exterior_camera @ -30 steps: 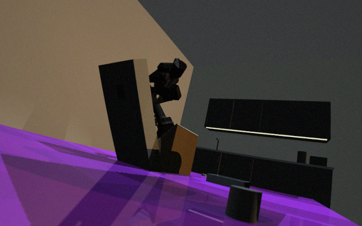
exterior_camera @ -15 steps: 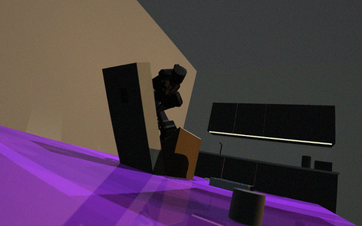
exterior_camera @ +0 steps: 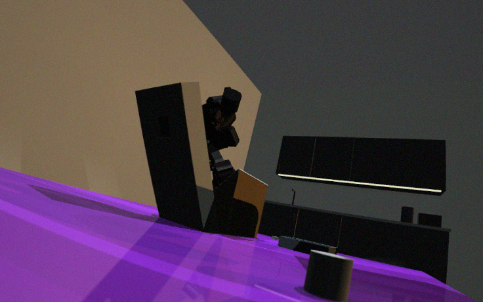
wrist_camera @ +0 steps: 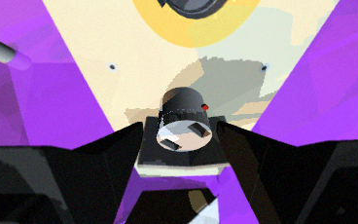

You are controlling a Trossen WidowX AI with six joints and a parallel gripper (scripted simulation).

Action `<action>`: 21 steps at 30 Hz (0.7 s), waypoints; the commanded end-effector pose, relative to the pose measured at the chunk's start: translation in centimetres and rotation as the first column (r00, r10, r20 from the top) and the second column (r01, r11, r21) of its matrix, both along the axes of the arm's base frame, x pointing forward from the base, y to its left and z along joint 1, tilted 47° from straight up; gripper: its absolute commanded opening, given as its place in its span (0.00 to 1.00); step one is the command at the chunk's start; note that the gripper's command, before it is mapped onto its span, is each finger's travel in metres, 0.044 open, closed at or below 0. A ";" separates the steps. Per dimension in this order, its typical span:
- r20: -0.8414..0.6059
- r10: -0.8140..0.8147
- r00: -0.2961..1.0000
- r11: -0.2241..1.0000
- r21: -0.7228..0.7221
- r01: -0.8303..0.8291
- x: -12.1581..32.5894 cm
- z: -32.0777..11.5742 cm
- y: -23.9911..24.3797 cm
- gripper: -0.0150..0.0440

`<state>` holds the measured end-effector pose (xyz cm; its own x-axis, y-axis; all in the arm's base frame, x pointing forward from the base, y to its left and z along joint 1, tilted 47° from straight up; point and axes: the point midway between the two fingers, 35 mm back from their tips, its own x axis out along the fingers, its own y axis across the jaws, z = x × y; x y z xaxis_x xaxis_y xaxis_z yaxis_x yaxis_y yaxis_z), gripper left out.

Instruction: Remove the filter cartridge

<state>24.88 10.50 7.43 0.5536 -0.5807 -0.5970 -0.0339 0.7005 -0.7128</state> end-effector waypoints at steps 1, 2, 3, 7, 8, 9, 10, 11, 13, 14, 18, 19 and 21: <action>-0.001 0.002 1.000 1.000 -0.012 -0.002 0.3 -0.4 -0.7 0.77; -0.001 0.002 1.000 1.000 -0.013 -0.002 0.4 -0.5 -0.8 0.77; -0.001 0.002 1.000 1.000 -0.013 -0.002 0.5 -0.6 -0.9 0.77; 0.001 -0.002 1.000 1.000 -0.002 0.002 0.4 -0.4 -0.6 0.73; 0.001 -0.002 1.000 1.000 -0.002 0.002 0.4 -0.4 -0.6 0.68; 0.001 -0.002 1.000 1.000 -0.002 0.002 0.4 -0.4 -0.6 0.67; 0.001 -0.002 1.000 1.000 -0.002 0.002 0.4 -0.4 -0.6 0.66; 0.001 -0.002 1.000 1.000 -0.002 0.002 0.4 -0.4 -0.6 0.65; 0.001 -0.002 1.000 1.000 -0.002 0.002 0.4 -0.4 -0.6 0.63; 0.001 -0.002 1.000 1.000 -0.002 0.002 0.4 -0.4 -0.6 0.61; 0.001 -0.002 1.000 1.000 -0.002 0.002 0.4 -0.4 -0.6 0.57; 0.001 -0.002 1.000 1.000 -0.002 0.002 0.4 -0.4 -0.6 0.52; 0.001 -0.002 1.000 1.000 -0.002 0.002 0.4 -0.4 -0.6 0.44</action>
<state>25.33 9.87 7.04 0.5554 -0.5849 -0.5911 -0.0325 0.6950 -0.7183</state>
